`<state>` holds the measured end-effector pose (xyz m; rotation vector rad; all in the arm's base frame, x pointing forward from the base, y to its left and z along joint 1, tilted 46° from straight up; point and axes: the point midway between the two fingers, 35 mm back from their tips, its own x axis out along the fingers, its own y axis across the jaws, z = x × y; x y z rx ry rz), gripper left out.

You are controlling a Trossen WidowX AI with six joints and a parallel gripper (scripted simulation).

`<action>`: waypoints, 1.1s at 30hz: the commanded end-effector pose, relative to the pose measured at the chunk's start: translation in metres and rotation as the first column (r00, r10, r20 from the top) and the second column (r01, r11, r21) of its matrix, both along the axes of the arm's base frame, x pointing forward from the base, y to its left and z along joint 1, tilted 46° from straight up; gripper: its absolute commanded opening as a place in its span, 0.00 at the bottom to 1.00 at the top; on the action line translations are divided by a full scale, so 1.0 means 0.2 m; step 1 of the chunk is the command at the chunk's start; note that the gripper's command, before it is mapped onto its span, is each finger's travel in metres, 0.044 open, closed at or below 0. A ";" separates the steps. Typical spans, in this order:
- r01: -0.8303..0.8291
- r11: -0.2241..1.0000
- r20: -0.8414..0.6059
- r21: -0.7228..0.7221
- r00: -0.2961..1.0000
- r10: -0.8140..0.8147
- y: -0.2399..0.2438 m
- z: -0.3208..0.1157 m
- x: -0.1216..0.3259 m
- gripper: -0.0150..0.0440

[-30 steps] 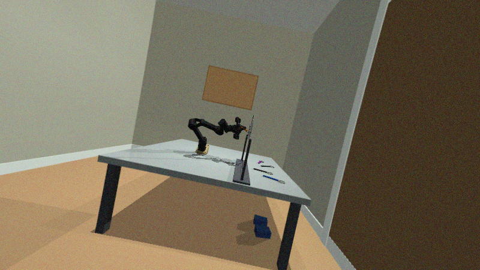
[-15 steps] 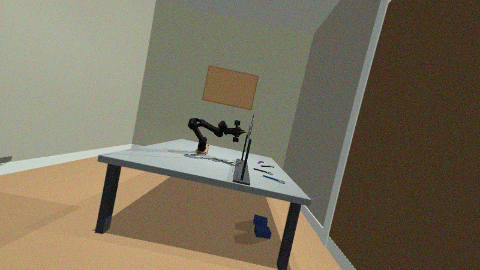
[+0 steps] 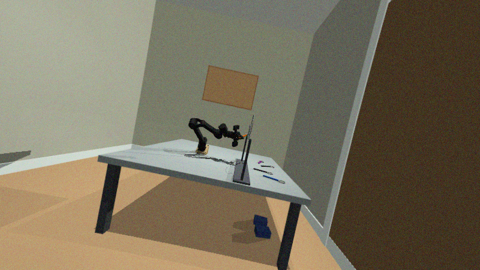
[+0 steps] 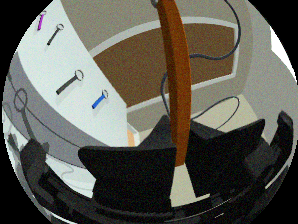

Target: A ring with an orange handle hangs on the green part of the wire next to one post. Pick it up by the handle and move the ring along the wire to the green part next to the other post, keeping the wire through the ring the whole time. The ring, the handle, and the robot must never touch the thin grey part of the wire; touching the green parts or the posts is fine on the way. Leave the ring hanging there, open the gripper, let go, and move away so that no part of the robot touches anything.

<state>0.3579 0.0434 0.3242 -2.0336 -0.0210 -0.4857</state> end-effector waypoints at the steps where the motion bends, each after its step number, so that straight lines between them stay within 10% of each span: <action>1: 0.006 0.994 -0.025 0.111 1.000 -0.003 -0.04 -0.08 0.01 0.00; 33: -0.007 0.667 -0.119 0.745 0.982 0.144 -0.06 -0.62 0.06 0.00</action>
